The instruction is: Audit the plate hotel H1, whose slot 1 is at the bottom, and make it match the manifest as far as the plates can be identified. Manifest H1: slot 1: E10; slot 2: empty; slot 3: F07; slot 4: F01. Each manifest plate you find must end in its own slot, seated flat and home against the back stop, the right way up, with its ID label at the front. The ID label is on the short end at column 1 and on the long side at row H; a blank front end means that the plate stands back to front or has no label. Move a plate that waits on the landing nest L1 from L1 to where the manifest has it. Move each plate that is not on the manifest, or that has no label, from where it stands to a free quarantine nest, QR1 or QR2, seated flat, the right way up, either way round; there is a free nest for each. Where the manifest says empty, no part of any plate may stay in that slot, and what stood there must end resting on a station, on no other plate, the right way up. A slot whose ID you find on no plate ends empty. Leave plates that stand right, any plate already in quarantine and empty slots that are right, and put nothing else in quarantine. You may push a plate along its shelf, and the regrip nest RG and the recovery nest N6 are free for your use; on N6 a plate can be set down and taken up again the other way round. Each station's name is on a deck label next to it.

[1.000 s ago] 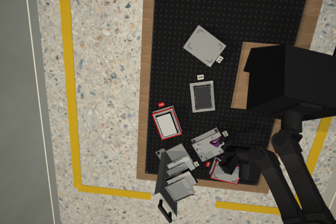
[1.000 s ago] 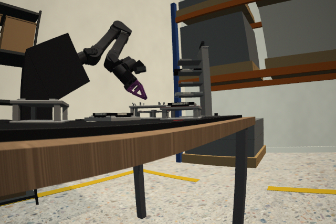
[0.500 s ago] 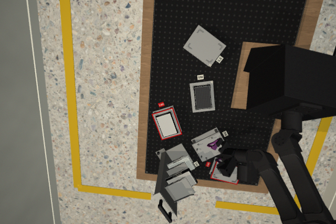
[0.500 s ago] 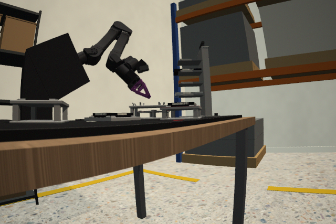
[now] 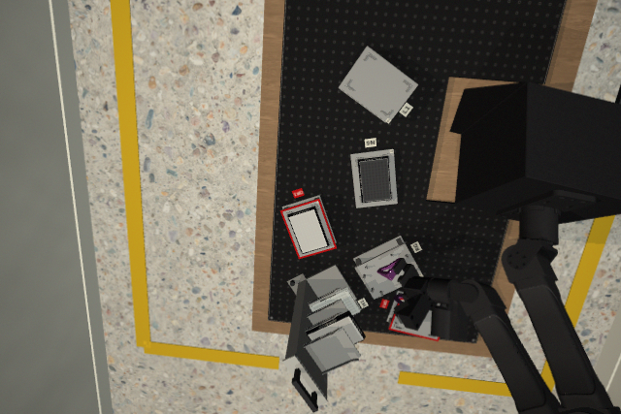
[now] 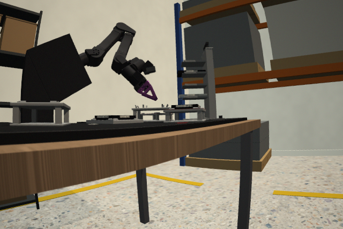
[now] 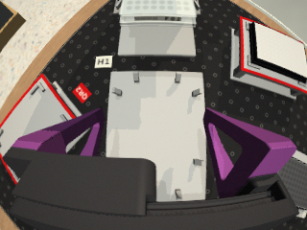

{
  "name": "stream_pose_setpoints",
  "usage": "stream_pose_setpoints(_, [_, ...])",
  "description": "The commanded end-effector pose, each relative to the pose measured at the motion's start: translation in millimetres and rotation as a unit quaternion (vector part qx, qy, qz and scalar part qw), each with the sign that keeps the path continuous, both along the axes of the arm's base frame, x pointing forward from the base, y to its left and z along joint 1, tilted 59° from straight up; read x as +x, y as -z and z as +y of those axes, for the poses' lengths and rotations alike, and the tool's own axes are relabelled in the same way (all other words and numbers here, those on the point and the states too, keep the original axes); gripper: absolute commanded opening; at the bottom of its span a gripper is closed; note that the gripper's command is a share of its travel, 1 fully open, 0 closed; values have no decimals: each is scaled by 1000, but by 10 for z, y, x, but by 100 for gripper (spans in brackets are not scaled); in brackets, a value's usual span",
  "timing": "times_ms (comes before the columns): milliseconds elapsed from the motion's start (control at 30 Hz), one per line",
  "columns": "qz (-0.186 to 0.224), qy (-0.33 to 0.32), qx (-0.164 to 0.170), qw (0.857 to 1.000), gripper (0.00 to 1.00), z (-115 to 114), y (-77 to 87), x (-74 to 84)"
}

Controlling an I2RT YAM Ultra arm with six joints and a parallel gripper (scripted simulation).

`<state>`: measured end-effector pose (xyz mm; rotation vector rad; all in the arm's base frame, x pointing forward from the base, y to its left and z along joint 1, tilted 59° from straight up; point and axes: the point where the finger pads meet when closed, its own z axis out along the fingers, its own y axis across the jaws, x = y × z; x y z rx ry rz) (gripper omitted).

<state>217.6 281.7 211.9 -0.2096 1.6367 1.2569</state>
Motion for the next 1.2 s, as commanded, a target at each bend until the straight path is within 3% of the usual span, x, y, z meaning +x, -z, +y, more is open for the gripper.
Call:
stream_pose_setpoints(0, [0, 5, 0, 1000, 100, -10, -37, 60])
stream_pose_setpoints(1167, [0, 6, 0, 1000, 100, 99, -286, 374])
